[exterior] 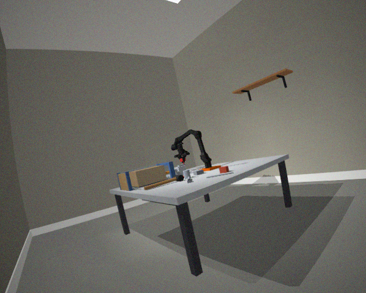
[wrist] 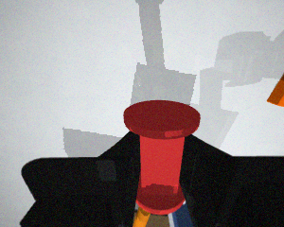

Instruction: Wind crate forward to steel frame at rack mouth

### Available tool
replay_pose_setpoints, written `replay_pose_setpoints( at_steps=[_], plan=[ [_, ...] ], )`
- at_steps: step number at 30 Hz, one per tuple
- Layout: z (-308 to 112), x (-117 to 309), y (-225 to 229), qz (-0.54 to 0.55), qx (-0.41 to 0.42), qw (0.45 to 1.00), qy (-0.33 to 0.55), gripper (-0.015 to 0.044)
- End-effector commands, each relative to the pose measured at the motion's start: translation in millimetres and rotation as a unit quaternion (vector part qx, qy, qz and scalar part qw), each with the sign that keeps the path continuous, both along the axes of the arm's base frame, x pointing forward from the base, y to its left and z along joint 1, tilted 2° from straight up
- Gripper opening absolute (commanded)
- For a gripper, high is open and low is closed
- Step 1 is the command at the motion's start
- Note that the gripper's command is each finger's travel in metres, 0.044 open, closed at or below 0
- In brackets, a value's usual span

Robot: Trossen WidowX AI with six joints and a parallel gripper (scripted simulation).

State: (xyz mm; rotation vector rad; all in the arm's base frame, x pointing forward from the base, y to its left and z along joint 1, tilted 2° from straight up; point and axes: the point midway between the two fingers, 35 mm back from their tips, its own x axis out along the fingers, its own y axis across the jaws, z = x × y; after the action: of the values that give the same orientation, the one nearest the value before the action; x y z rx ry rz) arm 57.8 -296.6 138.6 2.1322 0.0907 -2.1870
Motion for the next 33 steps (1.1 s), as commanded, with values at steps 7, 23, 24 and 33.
replay_pose_setpoints(
  at_steps=[7, 23, 24, 33],
  plan=[
    [-0.6, 7.1, -19.4, 0.002, -0.008, 1.000, -0.001, 0.0000],
    [0.1, 19.8, -38.0, 0.002, -0.009, 1.000, -0.002, 0.0000],
    [0.1, 20.5, -38.8, 0.002, -0.009, 1.000, -0.002, 0.0000],
    [0.4, 29.8, -47.9, 0.002, -0.009, 1.000, -0.002, 0.0000]
  ],
)
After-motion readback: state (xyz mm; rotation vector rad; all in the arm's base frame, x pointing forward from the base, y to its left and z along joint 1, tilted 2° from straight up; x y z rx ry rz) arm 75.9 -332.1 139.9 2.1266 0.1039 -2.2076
